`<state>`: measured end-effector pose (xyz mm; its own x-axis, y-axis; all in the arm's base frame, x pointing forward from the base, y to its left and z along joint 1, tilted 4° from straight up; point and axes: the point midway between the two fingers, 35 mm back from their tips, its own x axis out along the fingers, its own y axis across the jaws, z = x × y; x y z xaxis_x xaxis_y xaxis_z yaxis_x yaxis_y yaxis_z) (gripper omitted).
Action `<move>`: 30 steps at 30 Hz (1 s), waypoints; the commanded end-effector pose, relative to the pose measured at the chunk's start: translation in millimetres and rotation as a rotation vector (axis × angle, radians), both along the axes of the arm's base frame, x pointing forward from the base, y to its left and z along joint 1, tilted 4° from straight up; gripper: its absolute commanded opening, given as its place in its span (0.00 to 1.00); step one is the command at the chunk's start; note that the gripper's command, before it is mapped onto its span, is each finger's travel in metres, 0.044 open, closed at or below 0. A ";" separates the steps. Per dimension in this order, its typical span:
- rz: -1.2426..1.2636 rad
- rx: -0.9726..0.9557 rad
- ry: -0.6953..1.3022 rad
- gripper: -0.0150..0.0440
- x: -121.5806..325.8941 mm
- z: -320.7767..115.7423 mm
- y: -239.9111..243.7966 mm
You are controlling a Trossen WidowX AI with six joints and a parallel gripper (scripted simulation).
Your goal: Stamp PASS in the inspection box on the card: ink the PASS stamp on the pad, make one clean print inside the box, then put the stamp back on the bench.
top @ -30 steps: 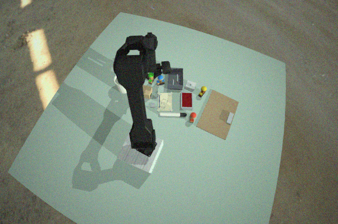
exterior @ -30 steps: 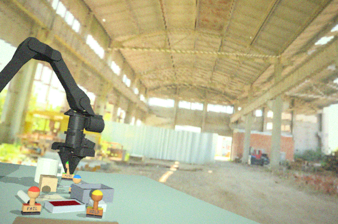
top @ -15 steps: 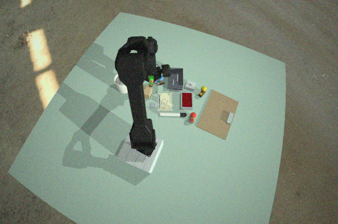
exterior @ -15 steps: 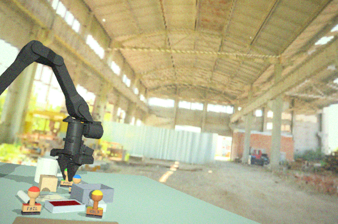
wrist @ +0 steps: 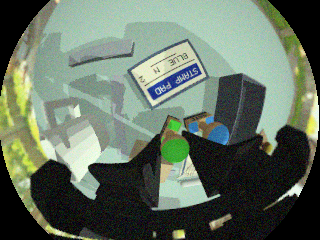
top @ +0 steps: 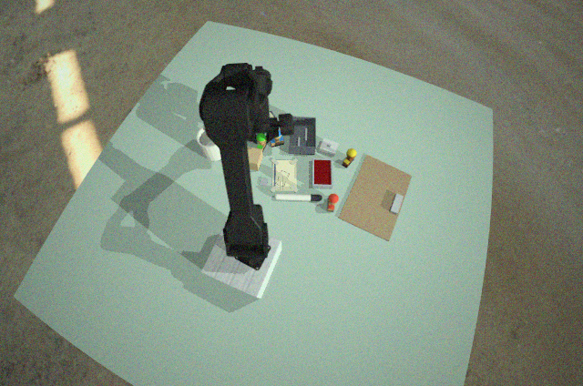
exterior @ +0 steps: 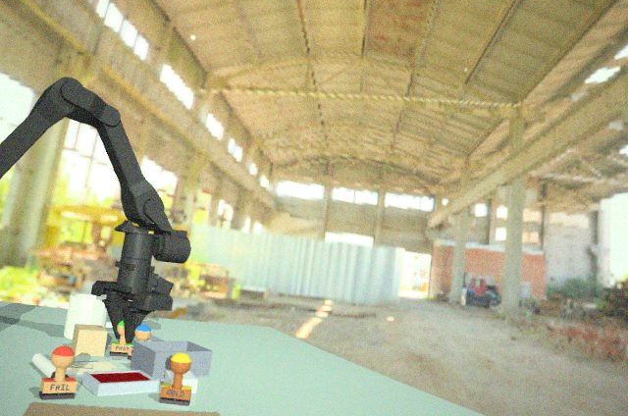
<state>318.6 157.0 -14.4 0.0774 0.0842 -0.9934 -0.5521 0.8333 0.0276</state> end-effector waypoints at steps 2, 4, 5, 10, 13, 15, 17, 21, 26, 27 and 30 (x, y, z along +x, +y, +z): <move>0.000 0.000 -0.001 0.70 0.2 0.3 0.0; 0.000 0.000 -0.001 0.71 0.2 0.3 0.0; 0.000 0.000 -0.001 0.71 0.5 2.8 0.0; -0.002 -0.003 -0.001 0.71 0.0 75.2 -4.2; -0.003 -0.005 -0.001 0.71 -7.0 113.9 -9.4; -0.003 -0.005 -0.001 0.71 -7.7 116.5 -9.8; -0.003 -0.005 -0.001 0.71 -7.7 116.5 -9.8; -0.003 -0.005 -0.001 0.71 -7.7 116.5 -9.8; -0.003 -0.005 -0.001 0.71 -7.7 116.5 -9.8; -0.003 -0.005 -0.001 0.71 -7.7 116.5 -9.8; -0.003 -0.005 -0.001 0.71 -7.7 116.5 -9.8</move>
